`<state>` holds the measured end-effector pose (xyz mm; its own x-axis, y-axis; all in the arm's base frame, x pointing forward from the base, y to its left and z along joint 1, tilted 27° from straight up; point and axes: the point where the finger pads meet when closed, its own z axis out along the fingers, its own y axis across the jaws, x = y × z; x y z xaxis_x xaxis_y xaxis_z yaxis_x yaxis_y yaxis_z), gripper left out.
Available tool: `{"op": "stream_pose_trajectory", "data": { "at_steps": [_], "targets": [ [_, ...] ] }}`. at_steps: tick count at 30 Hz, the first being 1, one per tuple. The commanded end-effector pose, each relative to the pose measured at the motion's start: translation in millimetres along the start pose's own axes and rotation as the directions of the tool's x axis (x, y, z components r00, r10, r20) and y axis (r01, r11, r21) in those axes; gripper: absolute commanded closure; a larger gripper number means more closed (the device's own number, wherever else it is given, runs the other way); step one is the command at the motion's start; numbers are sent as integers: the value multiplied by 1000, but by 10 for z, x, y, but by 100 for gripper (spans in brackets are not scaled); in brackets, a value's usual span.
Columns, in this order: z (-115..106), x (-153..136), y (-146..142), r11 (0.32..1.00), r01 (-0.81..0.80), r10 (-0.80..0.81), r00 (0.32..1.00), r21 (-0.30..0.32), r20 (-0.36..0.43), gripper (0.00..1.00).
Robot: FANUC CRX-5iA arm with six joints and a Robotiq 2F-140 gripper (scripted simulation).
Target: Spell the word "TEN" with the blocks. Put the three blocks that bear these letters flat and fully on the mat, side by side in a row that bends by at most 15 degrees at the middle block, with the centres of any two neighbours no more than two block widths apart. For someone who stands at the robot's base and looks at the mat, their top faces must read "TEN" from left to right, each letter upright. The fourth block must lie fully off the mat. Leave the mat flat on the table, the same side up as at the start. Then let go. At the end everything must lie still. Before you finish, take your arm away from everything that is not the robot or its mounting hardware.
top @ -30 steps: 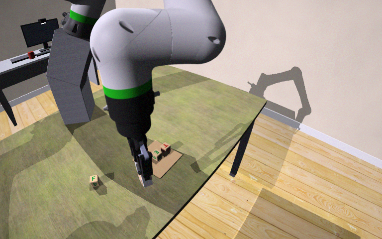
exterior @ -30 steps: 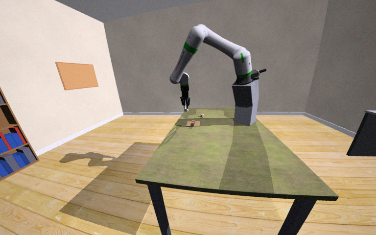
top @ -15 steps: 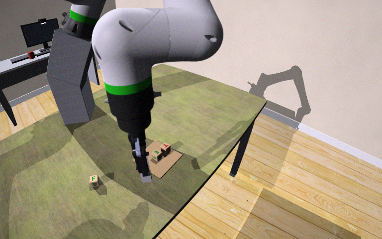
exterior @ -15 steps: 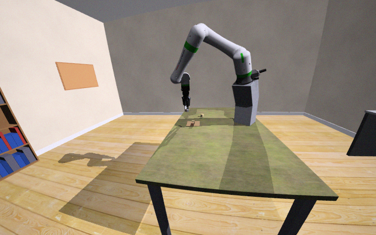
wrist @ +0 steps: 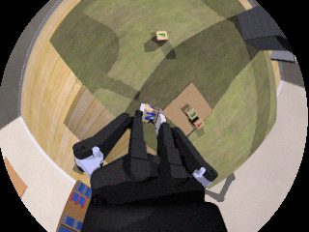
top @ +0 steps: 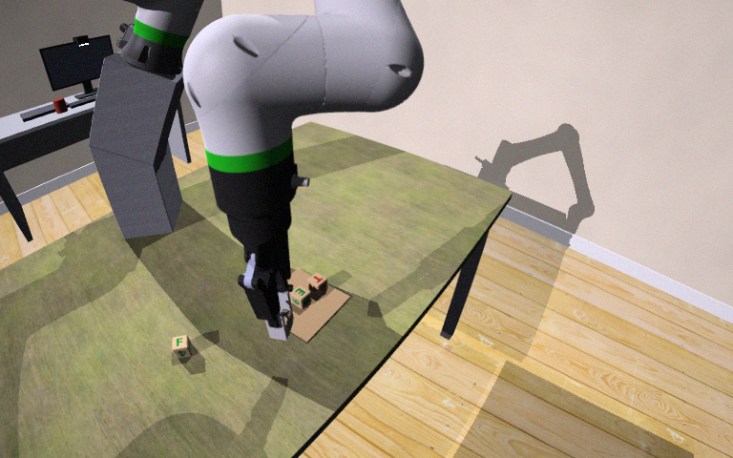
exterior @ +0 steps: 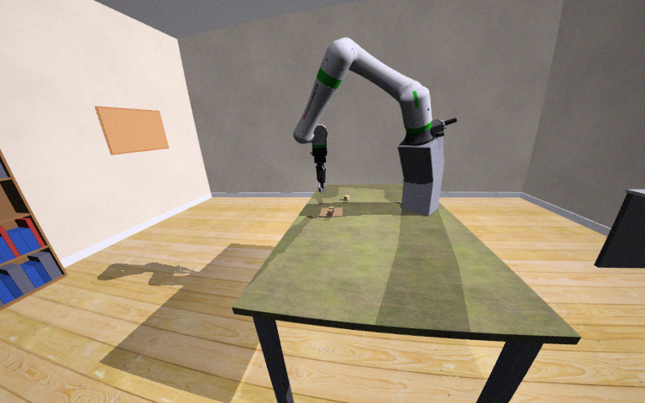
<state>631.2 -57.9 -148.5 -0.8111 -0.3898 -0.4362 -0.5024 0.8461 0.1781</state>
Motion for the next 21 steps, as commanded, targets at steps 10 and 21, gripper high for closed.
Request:
{"op": "stream_pose_trajectory", "data": {
  "at_steps": [10,21],
  "targets": [
    [-2,36,168,937,-348,348,937,8,-8,84],
    [-5,72,303,805,-593,593,805,10,-5,84]
  ]
}}
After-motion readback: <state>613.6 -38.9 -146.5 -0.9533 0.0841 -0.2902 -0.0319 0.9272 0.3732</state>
